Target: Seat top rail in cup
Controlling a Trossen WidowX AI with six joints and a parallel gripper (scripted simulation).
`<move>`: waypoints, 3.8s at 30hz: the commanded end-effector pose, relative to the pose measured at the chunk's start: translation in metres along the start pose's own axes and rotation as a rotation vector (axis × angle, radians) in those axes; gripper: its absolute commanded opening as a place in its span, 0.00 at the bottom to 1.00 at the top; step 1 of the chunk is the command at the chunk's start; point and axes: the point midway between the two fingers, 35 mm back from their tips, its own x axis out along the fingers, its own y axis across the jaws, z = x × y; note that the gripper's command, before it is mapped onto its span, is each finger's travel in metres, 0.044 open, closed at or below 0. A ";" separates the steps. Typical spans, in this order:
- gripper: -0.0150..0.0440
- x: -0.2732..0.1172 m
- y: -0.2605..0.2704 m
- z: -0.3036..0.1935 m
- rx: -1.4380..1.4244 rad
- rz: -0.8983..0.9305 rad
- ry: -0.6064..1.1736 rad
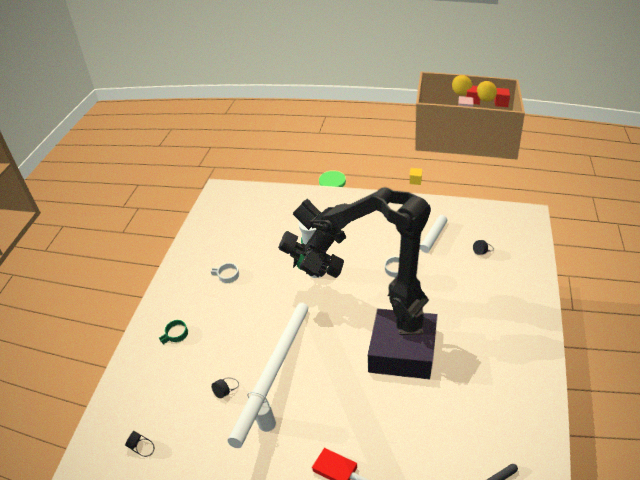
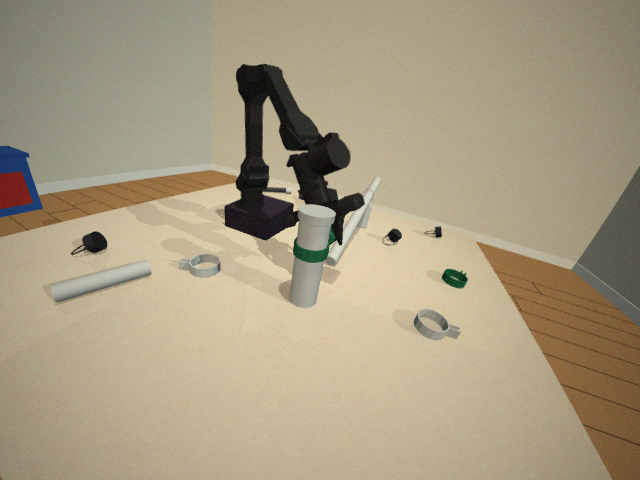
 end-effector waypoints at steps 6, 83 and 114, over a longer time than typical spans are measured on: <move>0.25 0.000 0.000 0.000 -0.001 0.000 0.000; 1.00 -0.118 -0.048 0.160 1.395 0.075 -0.024; 1.00 -0.046 -0.016 0.198 -0.001 0.519 -0.021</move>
